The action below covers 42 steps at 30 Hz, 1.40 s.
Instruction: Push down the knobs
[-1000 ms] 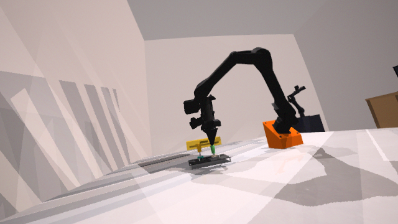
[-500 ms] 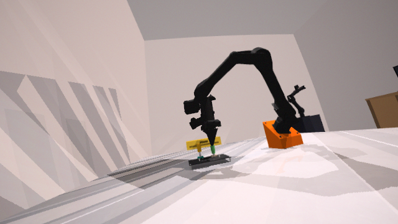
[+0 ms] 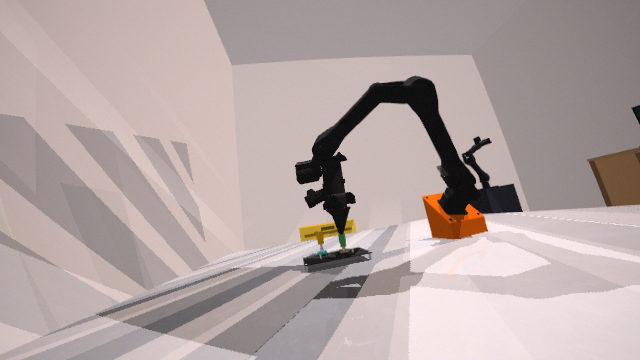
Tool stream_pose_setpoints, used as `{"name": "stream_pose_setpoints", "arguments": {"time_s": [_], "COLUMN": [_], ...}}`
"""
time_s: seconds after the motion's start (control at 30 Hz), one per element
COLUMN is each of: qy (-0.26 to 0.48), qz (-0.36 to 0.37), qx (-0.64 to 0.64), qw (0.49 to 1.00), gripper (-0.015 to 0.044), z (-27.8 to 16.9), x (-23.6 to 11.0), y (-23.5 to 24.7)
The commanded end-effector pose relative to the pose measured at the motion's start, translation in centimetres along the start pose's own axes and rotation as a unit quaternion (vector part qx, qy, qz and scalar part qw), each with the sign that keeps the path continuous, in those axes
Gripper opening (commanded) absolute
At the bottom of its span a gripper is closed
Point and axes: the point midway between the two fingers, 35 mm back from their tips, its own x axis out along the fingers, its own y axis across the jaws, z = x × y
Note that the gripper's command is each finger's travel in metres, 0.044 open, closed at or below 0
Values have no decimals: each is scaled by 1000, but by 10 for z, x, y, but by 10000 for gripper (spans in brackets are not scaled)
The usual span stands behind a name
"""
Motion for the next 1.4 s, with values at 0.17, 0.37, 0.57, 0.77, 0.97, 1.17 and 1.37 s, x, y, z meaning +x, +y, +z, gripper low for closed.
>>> {"name": "stream_pose_setpoints", "arguments": {"time_s": [0.17,0.37,0.57,0.77,0.97,1.17,1.37], "qy": [9,9,9,8,-1,-37,-35], "qz": [2,2,2,4,1,-11,-6], "qx": [-6,-6,-6,-2,-8,12,115], "qw": [1000,1000,1000,1000,1000,999,993], "gripper": [0,0,0,105,157,0,0], "z": [2,2,2,1,3,12,16], "x": [1,-9,-18,-16,-19,-34,-37], "y": [2,2,2,2,1,-1,-1]}}
